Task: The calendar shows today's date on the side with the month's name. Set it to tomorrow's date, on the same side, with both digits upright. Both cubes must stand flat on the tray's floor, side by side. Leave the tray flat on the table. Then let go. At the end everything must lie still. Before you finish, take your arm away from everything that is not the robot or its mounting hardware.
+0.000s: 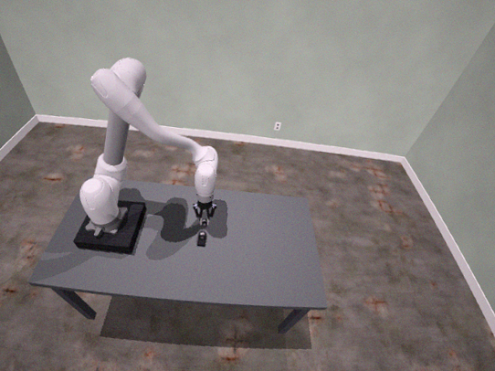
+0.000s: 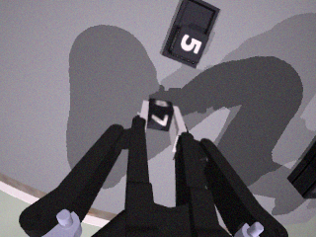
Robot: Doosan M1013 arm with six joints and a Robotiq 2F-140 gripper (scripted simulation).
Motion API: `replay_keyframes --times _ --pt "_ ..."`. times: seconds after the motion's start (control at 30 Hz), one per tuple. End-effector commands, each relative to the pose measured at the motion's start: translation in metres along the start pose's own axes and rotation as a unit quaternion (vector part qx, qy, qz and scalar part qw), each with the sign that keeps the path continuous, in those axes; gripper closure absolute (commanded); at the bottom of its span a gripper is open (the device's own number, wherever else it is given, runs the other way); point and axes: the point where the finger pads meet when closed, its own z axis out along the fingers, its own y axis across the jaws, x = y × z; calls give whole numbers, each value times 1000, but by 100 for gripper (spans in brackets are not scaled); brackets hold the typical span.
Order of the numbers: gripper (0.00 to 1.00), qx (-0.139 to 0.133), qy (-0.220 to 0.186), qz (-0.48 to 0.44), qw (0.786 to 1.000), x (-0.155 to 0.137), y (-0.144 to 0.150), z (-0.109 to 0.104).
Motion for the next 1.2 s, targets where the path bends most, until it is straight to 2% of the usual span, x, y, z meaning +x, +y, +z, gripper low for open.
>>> replay_keyframes --times 0.0,1.17 --pt "83 0 0 0 1000 0 0 0" --pt "83 0 0 0 1000 0 0 3"
